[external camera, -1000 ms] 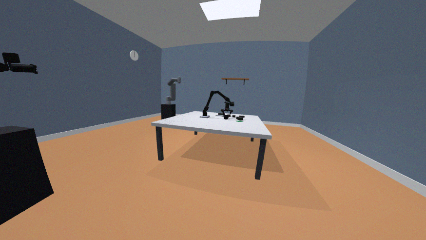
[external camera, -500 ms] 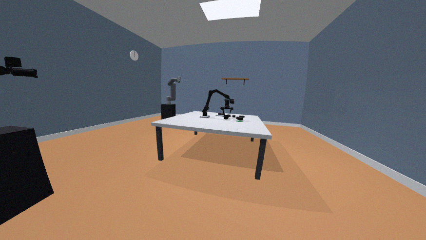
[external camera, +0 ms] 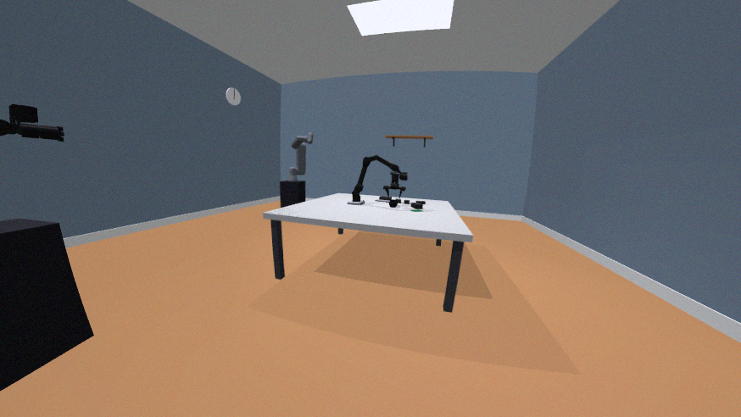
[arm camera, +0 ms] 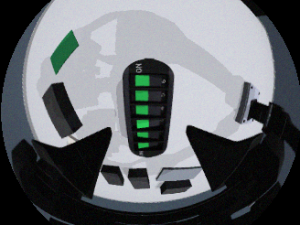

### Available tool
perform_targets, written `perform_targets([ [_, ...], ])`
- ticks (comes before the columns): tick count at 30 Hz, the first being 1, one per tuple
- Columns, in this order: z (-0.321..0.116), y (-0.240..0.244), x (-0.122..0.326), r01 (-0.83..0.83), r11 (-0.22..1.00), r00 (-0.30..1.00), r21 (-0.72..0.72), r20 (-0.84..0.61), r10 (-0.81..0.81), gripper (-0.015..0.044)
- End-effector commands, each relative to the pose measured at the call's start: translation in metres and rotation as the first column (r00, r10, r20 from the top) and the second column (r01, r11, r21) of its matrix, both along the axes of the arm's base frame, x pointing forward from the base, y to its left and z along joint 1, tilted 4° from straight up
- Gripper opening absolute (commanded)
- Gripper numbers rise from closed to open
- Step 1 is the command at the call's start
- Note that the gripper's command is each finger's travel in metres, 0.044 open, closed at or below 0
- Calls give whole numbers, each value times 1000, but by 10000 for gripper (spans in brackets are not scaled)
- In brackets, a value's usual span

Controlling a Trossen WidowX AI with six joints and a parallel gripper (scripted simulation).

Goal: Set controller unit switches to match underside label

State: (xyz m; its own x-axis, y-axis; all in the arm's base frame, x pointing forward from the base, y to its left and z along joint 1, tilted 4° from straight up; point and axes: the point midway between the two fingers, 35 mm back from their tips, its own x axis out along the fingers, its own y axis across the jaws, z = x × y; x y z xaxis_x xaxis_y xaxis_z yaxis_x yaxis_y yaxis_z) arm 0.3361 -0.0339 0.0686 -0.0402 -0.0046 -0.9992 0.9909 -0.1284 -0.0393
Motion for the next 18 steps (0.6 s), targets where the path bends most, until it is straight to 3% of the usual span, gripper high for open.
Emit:
perform_targets([
  [1, 18, 0, 2, -4, 1000, 1000, -2, 4, 4, 440],
  [4, 47, 1, 3, 0, 1000, 1000, 0, 4, 0, 440],
  [9, 49, 1, 3, 0, 1000, 1000, 0, 4, 0, 440],
  [18, 49, 1, 3, 0, 1000, 1000, 0, 4, 0, 204],
])
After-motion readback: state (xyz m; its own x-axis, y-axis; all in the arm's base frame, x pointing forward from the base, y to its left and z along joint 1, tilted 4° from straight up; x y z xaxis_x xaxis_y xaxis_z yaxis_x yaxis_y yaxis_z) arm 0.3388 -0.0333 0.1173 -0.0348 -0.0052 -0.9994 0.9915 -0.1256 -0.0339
